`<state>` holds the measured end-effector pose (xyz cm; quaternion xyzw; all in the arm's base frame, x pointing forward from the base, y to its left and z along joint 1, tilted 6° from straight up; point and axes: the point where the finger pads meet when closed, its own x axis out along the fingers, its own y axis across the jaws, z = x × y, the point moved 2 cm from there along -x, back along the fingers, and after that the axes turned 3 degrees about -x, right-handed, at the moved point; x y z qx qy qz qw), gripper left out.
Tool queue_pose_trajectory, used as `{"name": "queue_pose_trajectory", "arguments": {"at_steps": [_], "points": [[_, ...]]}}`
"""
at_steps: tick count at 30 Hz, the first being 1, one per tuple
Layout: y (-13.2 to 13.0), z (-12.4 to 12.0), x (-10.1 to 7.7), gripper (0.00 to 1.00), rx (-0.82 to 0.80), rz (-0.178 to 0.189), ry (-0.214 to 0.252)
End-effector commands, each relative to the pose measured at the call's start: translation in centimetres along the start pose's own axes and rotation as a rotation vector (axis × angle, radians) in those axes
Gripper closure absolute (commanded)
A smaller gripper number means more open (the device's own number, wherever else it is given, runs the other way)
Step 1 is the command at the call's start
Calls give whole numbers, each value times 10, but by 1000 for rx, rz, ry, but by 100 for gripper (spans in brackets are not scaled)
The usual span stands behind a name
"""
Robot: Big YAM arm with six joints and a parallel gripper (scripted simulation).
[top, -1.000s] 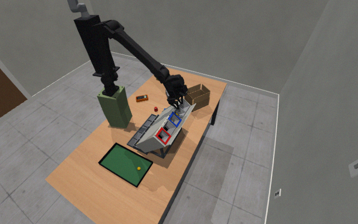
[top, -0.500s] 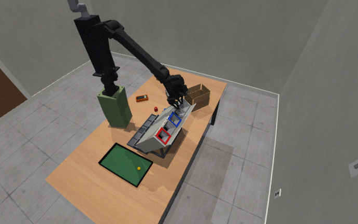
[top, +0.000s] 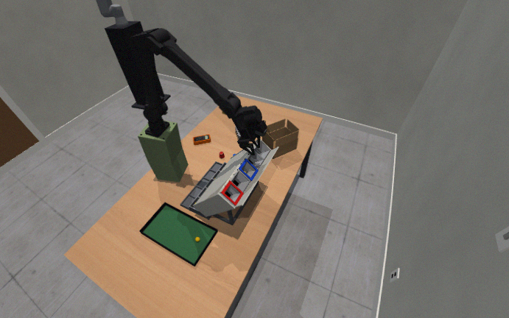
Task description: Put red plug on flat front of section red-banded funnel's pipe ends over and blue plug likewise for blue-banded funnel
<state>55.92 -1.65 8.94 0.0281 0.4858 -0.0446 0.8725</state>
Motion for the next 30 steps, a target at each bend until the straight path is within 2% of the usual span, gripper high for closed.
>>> {"name": "queue_pose_trajectory", "arguments": {"at_steps": [1,30], "points": [[0,8,-5,41,2,1,-19],[0,8,-5,41,2,1,-19]]}}
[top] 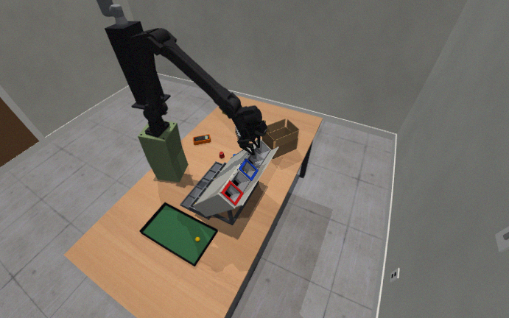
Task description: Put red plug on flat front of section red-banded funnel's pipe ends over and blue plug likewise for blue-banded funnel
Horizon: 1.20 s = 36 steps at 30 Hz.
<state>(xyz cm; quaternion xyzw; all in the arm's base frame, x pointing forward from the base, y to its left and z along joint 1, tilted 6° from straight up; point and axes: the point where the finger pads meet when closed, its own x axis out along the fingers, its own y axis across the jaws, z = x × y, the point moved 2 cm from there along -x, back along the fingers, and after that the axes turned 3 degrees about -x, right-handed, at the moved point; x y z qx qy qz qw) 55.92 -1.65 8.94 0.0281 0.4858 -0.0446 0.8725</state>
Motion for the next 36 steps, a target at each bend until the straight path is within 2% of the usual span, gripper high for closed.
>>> {"name": "queue_pose_trajectory", "arguments": {"at_steps": [1,16,36], "points": [[0,8,-5,41,2,1,-19],[0,20,-30,41,2,1,-19],[-1,20,-30,41,9,-4,-5]]}}
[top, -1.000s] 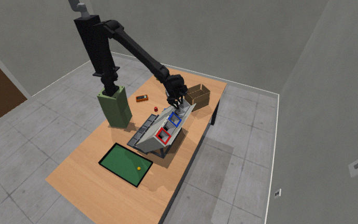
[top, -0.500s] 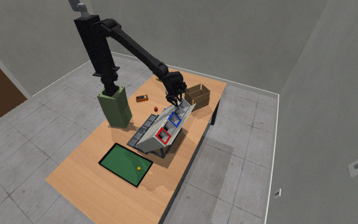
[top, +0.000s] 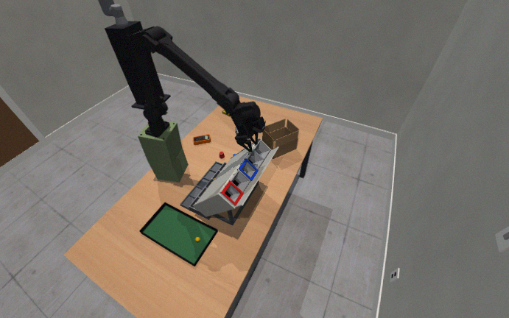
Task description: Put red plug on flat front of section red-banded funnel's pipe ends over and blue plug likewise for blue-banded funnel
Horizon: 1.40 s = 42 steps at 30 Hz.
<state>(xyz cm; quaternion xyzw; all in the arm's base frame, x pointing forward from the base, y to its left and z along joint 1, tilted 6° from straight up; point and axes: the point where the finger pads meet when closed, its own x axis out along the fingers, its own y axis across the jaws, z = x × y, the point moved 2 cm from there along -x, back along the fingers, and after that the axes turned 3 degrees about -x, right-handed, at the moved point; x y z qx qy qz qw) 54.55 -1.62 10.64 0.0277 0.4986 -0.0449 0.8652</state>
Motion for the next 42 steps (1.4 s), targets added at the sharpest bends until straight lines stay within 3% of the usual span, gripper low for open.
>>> {"name": "queue_pose_trajectory", "arguments": {"at_steps": [1,31,42], "points": [[0,22,-9,41,9,-1,-34],[1,23,-9,41,2,-1,-2],[0,22,-9,41,8,-1,-22]]}}
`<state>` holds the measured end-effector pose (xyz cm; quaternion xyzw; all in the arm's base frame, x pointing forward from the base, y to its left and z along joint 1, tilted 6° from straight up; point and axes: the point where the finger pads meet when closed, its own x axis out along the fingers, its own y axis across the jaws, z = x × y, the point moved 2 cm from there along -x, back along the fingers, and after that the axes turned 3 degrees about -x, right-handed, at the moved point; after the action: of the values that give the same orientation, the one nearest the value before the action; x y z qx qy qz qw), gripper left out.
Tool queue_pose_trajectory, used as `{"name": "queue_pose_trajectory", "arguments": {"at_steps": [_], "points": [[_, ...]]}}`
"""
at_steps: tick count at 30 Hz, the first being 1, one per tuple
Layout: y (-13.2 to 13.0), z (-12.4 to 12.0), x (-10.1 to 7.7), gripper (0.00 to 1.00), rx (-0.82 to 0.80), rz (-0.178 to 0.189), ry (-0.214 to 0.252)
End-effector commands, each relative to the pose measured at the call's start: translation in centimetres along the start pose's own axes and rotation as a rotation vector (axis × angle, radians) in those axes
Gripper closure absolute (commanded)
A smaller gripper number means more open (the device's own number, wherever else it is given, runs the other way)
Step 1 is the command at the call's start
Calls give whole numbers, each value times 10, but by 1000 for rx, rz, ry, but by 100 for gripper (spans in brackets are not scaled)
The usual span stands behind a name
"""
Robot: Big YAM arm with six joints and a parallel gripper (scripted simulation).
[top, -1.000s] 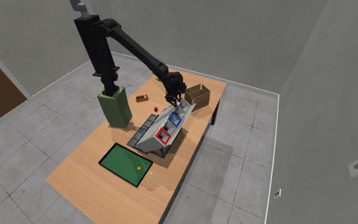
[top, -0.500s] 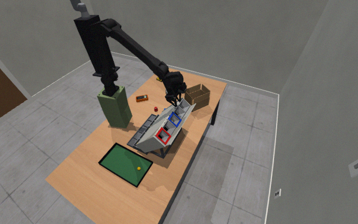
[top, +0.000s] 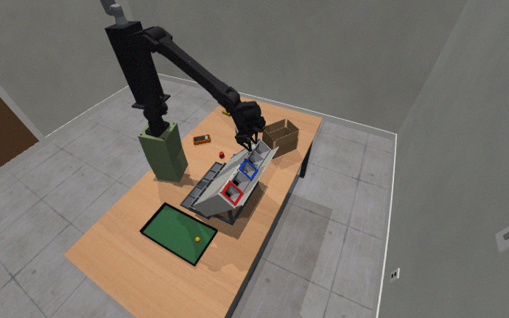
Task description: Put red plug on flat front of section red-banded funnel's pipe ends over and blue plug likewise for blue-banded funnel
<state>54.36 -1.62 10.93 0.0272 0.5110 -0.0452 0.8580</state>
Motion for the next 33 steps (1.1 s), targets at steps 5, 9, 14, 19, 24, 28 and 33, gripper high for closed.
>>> {"name": "queue_pose_trajectory", "arguments": {"at_steps": [5,9,14,19,24,28,33], "points": [[0,22,-6,41,12,0,-62],[0,22,-6,41,13,0,-64],[0,24,-6,41,13,0,-63],[1,26,-7,41,13,0,-62],[1,28,-7,41,13,0,-62],[1,30,-7,41,11,1,-57],[1,32,-7,41,8,2,-50]]}}
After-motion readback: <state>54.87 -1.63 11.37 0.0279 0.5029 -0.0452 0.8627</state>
